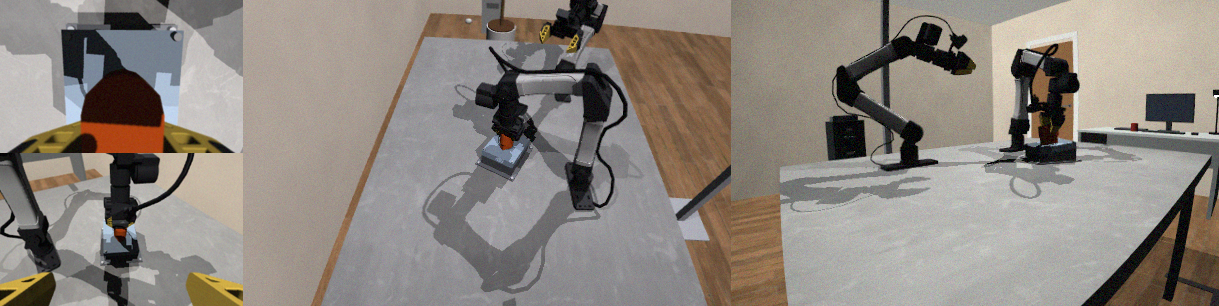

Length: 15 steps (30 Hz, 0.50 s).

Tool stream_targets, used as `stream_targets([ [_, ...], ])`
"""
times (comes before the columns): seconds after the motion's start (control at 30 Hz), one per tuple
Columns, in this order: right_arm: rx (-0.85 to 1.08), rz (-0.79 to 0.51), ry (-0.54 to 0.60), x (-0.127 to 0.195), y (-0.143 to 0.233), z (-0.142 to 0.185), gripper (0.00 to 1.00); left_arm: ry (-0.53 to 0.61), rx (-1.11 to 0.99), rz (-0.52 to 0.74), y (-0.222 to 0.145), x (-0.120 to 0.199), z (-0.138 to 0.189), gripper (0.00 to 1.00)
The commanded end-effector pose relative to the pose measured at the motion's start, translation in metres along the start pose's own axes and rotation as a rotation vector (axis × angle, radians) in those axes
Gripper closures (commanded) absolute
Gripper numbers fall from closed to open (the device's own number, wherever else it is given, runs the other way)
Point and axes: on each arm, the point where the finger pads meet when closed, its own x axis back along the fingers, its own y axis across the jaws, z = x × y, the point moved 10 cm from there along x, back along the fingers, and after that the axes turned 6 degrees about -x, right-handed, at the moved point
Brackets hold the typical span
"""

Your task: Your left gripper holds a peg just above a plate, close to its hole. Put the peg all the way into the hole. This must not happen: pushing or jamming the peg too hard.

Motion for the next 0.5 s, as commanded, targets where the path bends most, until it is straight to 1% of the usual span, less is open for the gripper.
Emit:
stream_targets([
  [0.0, -0.009, 0.004, 0.013, -0.001, 0.0, 0.003, 0.0, 0.004, -0.004, -0.059, -0.002, 0.009, 0.001, 0.67],
  [0.47, -0.009, 0.004, 0.013, -0.001, 0.0, 0.003, 0.0, -0.001, -0.001, -0.043, -0.001, -0.004, 0.005, 0.67],
])
